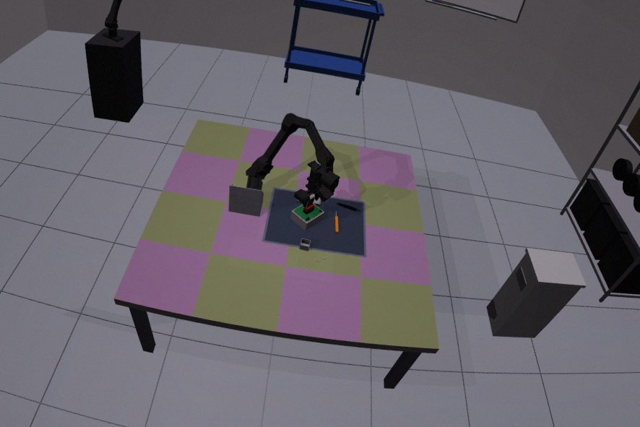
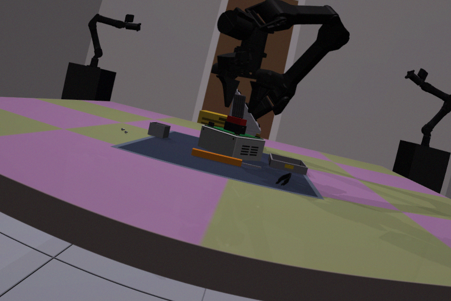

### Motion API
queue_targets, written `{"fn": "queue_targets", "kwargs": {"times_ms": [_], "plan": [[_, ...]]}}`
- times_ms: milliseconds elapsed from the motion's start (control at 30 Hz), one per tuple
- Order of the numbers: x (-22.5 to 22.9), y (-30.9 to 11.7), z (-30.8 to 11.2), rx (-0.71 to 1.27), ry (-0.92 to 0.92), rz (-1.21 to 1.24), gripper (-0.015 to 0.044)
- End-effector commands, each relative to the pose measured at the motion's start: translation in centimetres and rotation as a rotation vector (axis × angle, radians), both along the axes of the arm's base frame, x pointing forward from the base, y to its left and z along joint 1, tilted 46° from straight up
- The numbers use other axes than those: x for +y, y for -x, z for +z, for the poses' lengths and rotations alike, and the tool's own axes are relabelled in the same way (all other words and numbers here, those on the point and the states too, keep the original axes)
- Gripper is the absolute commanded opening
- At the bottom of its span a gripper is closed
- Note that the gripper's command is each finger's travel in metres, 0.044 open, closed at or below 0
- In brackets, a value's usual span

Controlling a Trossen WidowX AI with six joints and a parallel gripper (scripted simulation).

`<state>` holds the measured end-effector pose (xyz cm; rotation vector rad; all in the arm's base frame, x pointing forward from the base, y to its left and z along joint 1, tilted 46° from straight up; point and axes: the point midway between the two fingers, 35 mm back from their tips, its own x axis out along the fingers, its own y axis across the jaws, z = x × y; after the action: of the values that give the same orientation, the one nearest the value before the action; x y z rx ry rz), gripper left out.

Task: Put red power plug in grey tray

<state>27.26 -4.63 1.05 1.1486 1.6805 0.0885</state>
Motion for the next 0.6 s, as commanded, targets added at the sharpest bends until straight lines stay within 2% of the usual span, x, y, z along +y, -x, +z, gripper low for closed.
{"fn": "queue_targets", "kwargs": {"times_ms": [0,333,567], "plan": [[0.06,-0.04,-0.02,0.0,-0.003,-0.005,0.0272],[0.06,-0.04,-0.02,0.0,-0.003,-0.005,0.001],[0.06,-0.04,-0.02,0.0,-0.003,-0.005,0.0]]}}
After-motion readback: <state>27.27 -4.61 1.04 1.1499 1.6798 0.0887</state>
